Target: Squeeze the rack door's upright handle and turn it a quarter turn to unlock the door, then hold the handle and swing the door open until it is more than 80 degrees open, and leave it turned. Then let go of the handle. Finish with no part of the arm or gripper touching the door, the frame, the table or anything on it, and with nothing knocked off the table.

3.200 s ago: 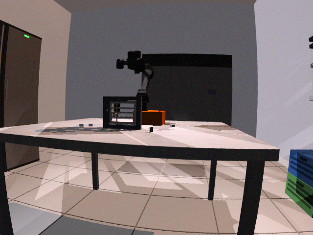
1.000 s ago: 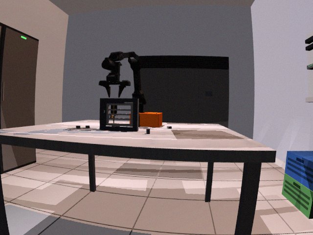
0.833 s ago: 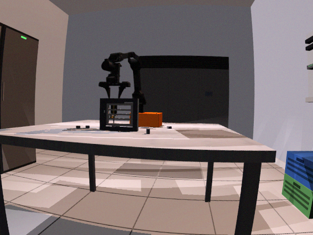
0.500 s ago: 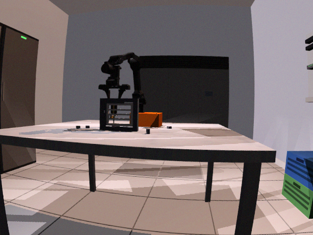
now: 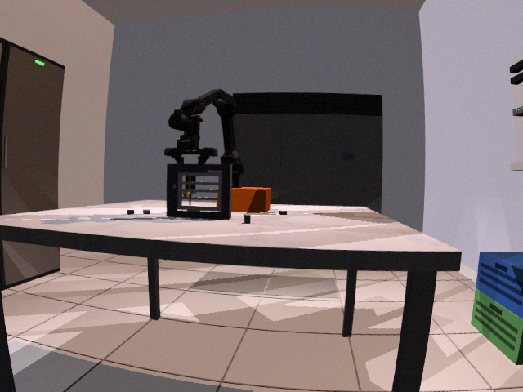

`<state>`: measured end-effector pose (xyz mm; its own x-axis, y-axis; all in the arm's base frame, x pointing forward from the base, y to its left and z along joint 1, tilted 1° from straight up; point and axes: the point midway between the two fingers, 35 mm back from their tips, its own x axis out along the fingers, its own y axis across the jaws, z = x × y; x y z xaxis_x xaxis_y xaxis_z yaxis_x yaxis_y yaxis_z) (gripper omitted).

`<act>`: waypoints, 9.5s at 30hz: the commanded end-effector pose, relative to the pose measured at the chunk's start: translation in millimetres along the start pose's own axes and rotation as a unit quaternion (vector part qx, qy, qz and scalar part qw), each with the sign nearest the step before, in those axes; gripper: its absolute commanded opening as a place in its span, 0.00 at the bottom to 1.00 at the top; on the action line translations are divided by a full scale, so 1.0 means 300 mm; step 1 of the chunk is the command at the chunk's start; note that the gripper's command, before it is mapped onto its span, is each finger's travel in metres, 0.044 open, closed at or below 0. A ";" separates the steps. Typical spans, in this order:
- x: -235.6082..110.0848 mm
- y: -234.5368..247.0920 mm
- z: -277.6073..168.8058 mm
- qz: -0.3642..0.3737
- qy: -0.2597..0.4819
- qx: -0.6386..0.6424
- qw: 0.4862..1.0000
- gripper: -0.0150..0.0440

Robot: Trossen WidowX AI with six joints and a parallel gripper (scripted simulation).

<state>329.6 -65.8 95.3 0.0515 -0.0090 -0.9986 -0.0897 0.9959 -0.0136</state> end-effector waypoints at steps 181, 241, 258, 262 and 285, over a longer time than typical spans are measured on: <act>0.067 0.004 -0.005 0.001 -0.002 -0.767 0.641 0.74; 0.069 0.101 -0.158 0.004 -0.001 -0.493 0.870 0.28; 0.069 0.199 -0.239 0.005 0.000 -0.373 0.928 0.28; 0.069 0.222 -0.253 0.006 0.000 -0.347 0.938 0.28; 0.067 0.363 -0.305 0.008 0.002 -0.199 0.980 0.28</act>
<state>231.0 28.8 68.7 0.0370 0.0079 -0.9993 -0.5286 0.8488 -0.0128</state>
